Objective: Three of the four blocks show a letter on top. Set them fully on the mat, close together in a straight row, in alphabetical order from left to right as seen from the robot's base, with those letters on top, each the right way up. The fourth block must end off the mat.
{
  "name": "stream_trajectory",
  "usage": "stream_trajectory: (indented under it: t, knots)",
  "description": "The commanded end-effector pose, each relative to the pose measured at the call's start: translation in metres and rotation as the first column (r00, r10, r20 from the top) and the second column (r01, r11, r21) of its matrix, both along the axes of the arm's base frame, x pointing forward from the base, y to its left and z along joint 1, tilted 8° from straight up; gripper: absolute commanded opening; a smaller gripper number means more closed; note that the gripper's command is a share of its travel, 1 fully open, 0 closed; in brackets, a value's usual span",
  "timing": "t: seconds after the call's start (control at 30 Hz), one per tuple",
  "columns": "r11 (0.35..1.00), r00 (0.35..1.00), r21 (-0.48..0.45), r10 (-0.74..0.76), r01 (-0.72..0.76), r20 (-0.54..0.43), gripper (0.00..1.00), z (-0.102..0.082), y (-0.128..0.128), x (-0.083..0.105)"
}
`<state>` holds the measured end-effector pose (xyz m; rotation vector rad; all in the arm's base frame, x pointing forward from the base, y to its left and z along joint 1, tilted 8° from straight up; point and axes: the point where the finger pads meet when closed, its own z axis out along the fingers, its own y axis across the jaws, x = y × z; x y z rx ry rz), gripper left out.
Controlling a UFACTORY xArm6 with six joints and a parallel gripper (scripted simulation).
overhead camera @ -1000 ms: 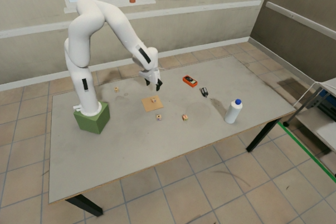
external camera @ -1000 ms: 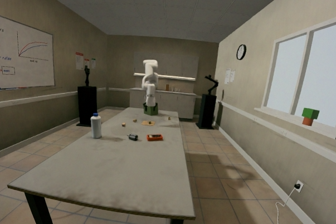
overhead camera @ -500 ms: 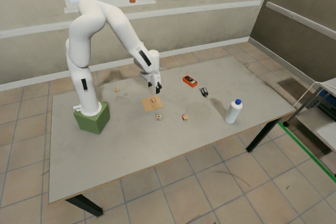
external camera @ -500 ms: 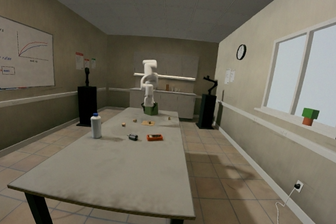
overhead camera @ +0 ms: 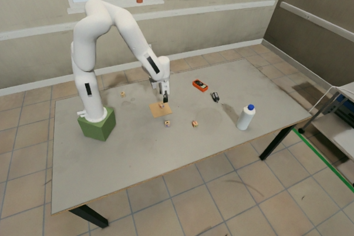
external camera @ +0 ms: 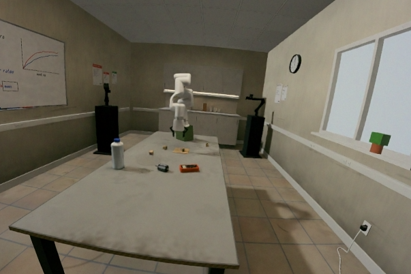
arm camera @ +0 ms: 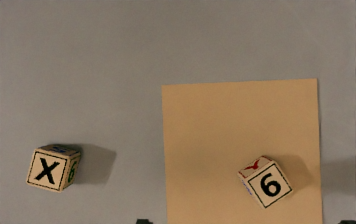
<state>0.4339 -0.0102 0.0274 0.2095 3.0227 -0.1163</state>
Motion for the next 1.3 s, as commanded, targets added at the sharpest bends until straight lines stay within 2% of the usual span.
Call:
stream_trajectory:
  t: [0.0, 0.2, 0.27, 0.3, 0.53, 0.77, 0.83, 0.87, 1.27]
  knots:
    - [0.990, 0.990, 0.006, -0.137, 0.137, 0.020, 1.00, -0.001, -0.010, 0.001]
    - [0.960, 0.960, 0.025, -0.280, 0.279, 0.029, 1.00, -0.003, -0.021, 0.000]
    - [0.960, 0.960, 0.025, -0.280, 0.279, 0.029, 1.00, -0.003, -0.021, 0.000]
    - [0.938, 0.937, 0.035, -0.347, 0.346, 0.033, 1.00, -0.004, -0.027, -0.001]
    - [0.871, 0.870, 0.057, -0.491, 0.489, 0.039, 1.00, -0.007, -0.039, -0.002]
    - [0.774, 0.774, 0.082, -0.632, 0.628, 0.042, 1.00, -0.009, -0.052, -0.004]
    - [0.774, 0.774, 0.082, -0.632, 0.628, 0.042, 1.00, -0.009, -0.052, -0.004]
    - [0.727, 0.727, 0.092, -0.686, 0.680, 0.042, 1.00, -0.010, -0.057, -0.005]
    - [0.509, 0.509, 0.132, -0.860, 0.851, 0.034, 1.00, -0.014, -0.078, -0.010]
